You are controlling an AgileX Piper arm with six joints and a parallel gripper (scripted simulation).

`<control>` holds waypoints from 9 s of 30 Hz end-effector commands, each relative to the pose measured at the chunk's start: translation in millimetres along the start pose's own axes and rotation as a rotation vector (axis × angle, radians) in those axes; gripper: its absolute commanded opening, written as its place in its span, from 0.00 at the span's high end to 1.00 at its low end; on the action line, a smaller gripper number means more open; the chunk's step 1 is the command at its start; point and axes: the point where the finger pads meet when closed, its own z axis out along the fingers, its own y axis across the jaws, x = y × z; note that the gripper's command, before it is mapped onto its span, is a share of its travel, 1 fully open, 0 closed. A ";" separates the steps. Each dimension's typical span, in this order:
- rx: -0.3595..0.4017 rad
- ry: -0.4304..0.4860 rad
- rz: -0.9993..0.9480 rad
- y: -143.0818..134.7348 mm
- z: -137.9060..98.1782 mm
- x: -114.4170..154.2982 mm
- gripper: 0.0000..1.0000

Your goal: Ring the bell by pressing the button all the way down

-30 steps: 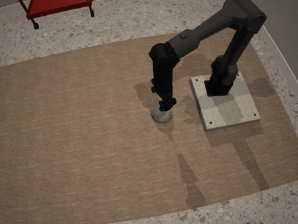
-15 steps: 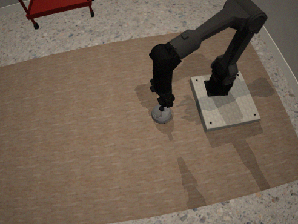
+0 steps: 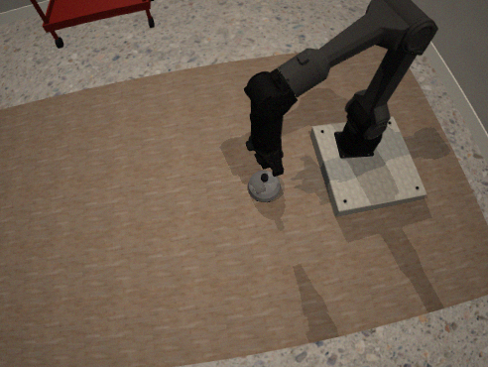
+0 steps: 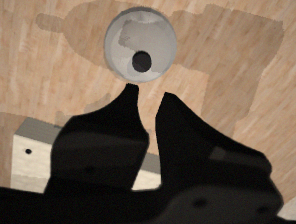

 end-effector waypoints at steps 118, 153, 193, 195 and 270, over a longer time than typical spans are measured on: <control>-0.002 0.002 0.001 1.7 61.3 0.4 1.00; -0.002 0.002 0.001 1.8 61.8 0.6 1.00; -0.002 0.002 0.001 2.1 62.7 0.8 1.00; -0.002 0.002 0.001 2.1 62.7 0.8 1.00; -0.002 0.002 0.001 2.1 76.5 1.0 1.00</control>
